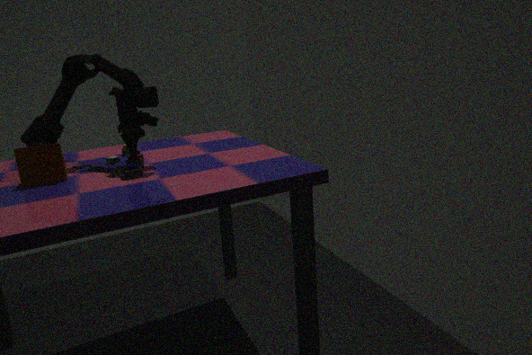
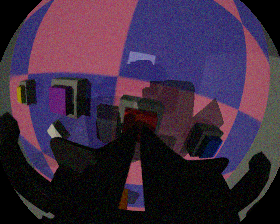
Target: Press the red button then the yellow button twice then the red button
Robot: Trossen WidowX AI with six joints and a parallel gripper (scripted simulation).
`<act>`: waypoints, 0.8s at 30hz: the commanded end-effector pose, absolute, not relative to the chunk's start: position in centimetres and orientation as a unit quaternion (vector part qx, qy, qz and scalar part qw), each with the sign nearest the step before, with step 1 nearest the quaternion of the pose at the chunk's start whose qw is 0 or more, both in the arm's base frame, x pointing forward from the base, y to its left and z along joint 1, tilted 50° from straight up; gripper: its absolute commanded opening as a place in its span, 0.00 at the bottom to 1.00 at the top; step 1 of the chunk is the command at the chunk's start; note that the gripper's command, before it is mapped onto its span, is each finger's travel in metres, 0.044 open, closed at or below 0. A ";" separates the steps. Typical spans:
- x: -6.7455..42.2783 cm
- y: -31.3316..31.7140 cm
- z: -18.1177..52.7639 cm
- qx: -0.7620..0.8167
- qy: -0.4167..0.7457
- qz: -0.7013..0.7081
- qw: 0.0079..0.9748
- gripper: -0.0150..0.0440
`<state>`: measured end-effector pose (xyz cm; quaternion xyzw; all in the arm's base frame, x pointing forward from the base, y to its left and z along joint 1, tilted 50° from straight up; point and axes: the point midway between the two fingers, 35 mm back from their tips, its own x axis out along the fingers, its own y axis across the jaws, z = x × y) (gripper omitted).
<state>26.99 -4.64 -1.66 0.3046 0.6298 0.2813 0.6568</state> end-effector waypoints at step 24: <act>26.9 -4.7 -1.6 0.306 0.630 0.281 0.656 0.29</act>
